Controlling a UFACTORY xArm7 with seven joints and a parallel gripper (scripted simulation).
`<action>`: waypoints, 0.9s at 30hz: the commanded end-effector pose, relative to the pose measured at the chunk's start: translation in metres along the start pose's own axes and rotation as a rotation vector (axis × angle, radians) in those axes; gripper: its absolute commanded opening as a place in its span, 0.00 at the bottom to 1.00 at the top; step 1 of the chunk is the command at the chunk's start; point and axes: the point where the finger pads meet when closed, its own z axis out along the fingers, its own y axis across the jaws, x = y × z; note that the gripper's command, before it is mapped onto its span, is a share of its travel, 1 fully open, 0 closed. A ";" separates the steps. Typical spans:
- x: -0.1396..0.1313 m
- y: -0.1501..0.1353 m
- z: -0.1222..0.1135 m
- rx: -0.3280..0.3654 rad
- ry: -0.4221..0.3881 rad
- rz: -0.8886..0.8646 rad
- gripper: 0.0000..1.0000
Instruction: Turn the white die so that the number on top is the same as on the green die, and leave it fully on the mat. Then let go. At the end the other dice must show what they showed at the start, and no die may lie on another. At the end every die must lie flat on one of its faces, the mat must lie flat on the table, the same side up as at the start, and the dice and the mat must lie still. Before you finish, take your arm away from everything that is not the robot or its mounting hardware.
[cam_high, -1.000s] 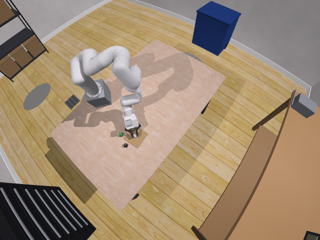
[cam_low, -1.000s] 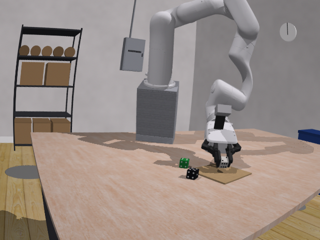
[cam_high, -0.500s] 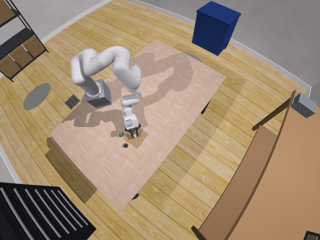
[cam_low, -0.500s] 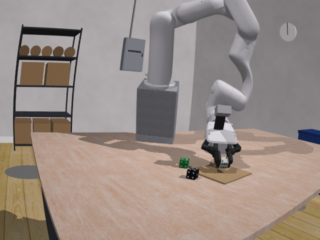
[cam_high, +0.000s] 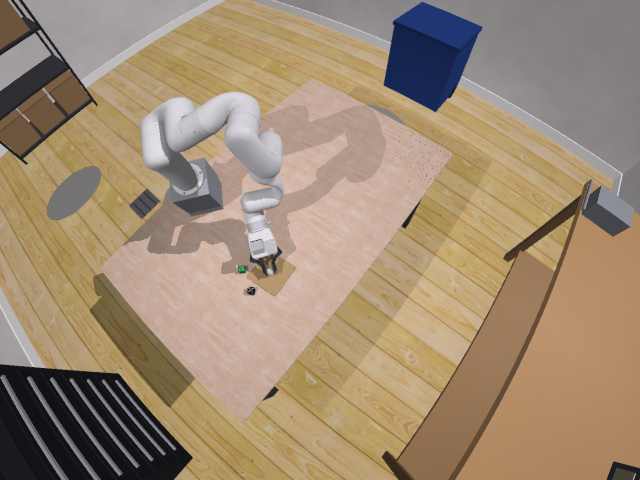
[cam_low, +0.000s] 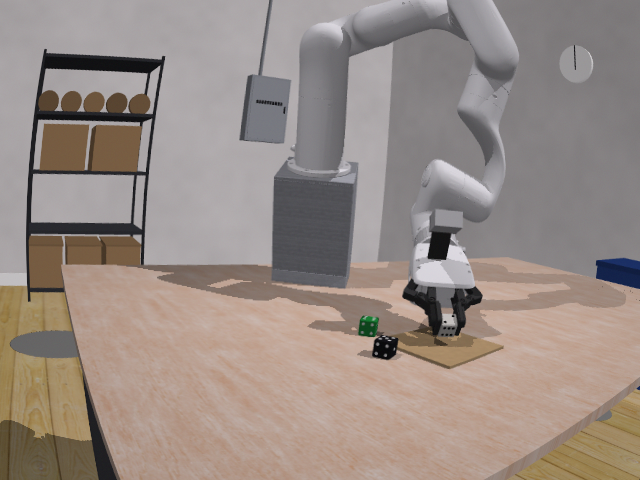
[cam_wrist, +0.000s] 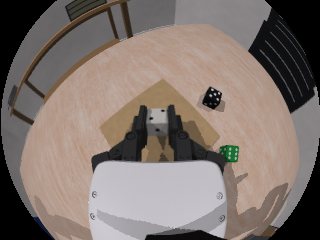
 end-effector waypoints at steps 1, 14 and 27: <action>0.001 -0.001 0.000 0.000 0.001 0.001 0.21; -0.002 -0.001 0.001 0.000 0.001 0.001 0.21; -0.009 -0.001 0.005 0.000 0.001 0.001 0.21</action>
